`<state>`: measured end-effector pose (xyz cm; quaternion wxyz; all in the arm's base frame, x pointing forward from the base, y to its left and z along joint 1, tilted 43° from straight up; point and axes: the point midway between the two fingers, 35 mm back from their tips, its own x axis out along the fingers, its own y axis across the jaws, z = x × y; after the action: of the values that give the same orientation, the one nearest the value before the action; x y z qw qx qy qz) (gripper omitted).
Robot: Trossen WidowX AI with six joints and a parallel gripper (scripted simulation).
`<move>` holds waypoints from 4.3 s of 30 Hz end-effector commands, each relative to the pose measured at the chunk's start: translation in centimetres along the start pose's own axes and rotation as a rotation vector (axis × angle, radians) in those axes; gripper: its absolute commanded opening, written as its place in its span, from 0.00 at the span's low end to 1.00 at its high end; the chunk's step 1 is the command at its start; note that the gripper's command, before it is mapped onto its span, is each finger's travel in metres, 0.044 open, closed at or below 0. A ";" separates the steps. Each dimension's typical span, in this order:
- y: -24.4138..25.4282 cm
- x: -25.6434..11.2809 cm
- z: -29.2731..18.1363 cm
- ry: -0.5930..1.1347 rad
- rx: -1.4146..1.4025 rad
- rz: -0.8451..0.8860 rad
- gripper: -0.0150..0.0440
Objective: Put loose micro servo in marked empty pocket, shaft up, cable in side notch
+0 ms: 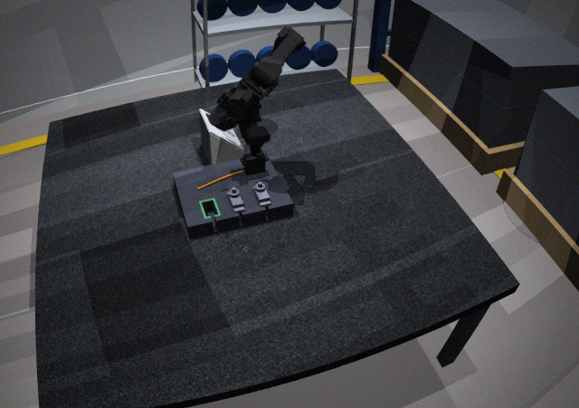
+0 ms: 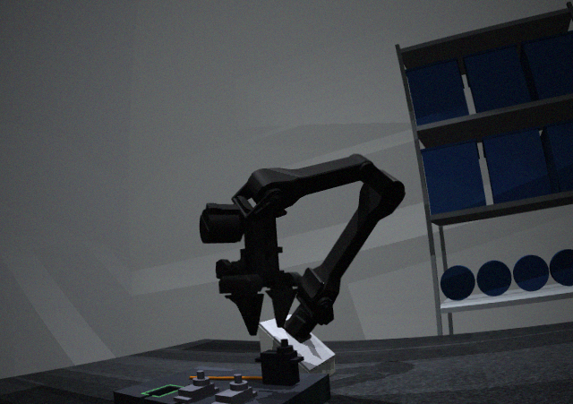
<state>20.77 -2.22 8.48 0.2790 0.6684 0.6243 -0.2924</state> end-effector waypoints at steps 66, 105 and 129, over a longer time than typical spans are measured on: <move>0.1 1.7 -0.4 0.010 0.014 -0.004 0.25; 1.8 1.7 14.2 -0.001 0.012 -0.001 0.25; 1.8 1.7 15.0 0.000 -0.550 -0.002 0.25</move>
<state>22.00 -12.09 -2.79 0.4192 0.5898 0.6748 -0.1453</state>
